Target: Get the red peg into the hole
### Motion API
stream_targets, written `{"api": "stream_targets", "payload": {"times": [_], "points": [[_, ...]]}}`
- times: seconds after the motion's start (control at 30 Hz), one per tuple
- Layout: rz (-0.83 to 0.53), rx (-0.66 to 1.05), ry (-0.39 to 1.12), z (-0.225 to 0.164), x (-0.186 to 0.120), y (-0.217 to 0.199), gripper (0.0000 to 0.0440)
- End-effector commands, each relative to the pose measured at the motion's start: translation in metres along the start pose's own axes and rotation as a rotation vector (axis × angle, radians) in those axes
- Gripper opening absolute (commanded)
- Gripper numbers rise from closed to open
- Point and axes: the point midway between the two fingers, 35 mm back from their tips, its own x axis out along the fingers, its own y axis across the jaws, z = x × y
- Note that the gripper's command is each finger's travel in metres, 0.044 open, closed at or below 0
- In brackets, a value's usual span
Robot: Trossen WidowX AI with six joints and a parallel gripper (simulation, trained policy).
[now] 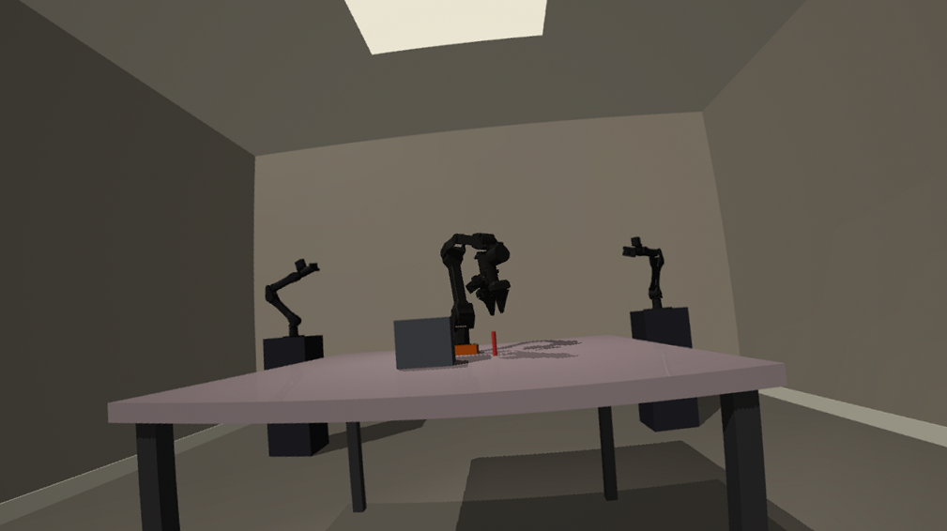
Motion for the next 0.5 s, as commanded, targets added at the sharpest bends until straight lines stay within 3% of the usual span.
{"api": "stream_targets", "payload": {"times": [0.0,0.47], "points": [[-0.05,0.008,-0.008,0.002,0.01,-0.007,0.044],[-0.117,0.044,-0.059,0.018,0.055,-0.017,0.044]]}}
